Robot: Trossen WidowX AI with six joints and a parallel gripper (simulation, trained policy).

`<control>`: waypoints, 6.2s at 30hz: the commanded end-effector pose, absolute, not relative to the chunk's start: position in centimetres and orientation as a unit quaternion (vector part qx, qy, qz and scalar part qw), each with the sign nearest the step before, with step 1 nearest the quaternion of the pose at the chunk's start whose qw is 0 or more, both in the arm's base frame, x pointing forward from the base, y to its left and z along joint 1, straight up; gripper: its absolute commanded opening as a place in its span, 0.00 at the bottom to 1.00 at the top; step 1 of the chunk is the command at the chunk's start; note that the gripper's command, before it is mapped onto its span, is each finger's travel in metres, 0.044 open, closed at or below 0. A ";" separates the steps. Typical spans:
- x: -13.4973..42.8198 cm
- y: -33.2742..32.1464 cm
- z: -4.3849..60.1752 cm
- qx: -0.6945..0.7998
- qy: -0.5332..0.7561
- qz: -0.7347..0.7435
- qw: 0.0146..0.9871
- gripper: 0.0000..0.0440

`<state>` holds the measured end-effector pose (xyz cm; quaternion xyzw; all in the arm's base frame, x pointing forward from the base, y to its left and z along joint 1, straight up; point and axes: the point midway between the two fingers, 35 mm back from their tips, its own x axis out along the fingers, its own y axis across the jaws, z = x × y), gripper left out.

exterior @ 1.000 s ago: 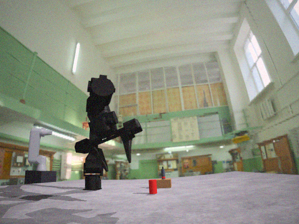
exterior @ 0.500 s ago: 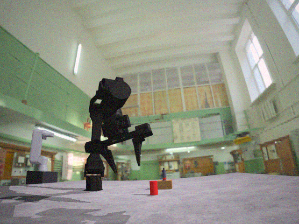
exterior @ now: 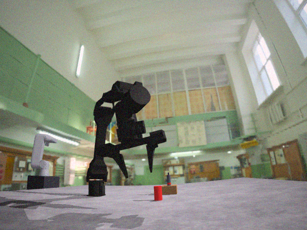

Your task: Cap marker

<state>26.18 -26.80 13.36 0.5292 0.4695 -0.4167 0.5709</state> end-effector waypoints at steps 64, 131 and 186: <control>30.8 -14.0 11.4 0.446 0.588 -0.443 0.510 0.68; 32.7 -6.1 13.5 0.347 0.624 -0.344 0.610 0.12; 31.5 7.1 13.8 0.304 0.669 -0.323 0.597 0.00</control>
